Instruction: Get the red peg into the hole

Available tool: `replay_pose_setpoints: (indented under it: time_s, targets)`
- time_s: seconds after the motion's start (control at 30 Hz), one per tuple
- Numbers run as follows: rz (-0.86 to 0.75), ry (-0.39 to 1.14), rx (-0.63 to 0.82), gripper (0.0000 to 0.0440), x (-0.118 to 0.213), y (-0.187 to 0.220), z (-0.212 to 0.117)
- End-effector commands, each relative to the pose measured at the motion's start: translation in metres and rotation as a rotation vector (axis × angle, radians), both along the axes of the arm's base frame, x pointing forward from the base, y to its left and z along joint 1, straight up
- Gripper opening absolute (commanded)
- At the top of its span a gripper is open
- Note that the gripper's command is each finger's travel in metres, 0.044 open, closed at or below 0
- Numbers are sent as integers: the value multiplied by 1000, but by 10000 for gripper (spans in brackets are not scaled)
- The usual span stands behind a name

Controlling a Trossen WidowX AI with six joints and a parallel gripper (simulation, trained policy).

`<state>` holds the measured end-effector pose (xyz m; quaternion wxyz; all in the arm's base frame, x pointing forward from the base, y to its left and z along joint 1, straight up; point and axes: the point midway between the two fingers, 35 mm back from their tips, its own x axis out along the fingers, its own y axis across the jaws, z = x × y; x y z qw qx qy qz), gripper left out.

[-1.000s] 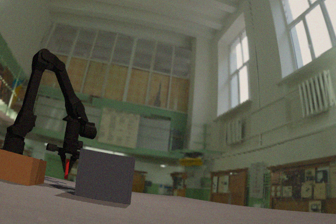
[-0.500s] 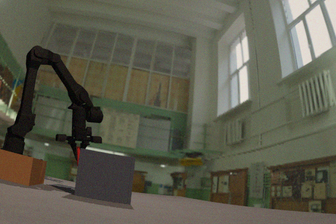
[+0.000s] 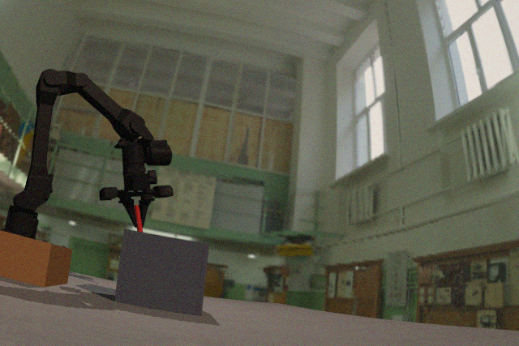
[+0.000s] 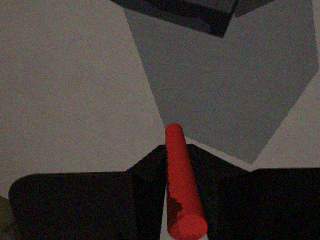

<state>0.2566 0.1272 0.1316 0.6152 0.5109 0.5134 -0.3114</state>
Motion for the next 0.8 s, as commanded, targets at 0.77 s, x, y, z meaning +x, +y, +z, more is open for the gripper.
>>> replay_pose_setpoints:
  time_s: [0.77]
  targets:
    - [-84, 20, -126, 0, 33, -84, 15]
